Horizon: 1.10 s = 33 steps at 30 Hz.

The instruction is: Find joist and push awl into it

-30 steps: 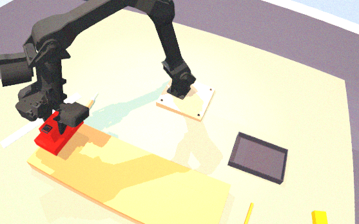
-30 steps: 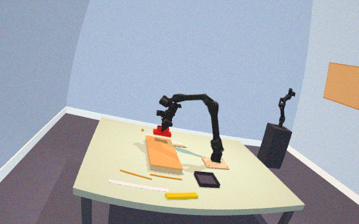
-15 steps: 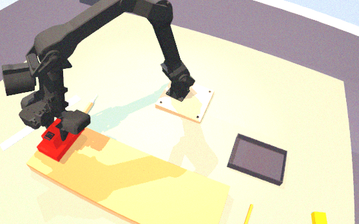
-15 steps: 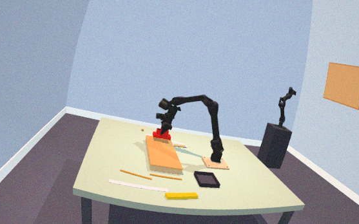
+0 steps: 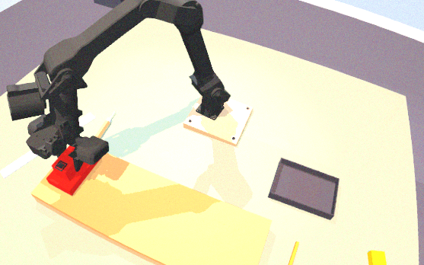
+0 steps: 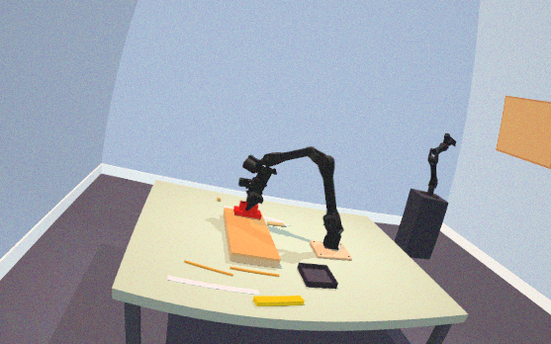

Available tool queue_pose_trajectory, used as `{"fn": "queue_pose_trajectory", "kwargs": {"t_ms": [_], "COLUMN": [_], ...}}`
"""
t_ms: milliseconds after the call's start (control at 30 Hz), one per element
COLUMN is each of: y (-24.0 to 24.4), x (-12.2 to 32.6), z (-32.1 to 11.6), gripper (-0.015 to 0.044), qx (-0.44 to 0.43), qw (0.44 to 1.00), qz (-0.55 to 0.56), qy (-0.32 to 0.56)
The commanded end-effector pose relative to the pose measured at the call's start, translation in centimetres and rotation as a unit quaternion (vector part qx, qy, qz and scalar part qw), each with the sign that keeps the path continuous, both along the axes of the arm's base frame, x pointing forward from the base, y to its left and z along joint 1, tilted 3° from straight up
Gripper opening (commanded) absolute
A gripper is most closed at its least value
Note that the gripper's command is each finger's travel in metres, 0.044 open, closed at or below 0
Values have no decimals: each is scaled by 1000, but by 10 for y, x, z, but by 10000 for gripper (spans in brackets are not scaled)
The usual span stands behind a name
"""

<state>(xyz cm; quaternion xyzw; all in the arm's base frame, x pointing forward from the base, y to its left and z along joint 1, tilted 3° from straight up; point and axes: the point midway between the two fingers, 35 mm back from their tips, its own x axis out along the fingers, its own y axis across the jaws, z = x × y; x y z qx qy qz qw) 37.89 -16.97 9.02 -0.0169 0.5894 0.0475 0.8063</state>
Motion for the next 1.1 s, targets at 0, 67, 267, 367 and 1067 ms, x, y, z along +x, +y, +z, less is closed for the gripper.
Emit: {"fn": "queue_pose_trajectory", "kwargs": {"t_ms": [0,67,267,367,1067], "y": [1,1,16,27,99], "x": [1,1,-1,-2,-9], "z": [-4,-4,-3,-3,-1], "gripper": [0,0,0,0,0], "qx": [1,1,2,2,6], "qw": [1000,1000,1000,1000,1000], "qz": [3,3,3,3,3], "qy": [-2,-2,-2,-2,-2]}}
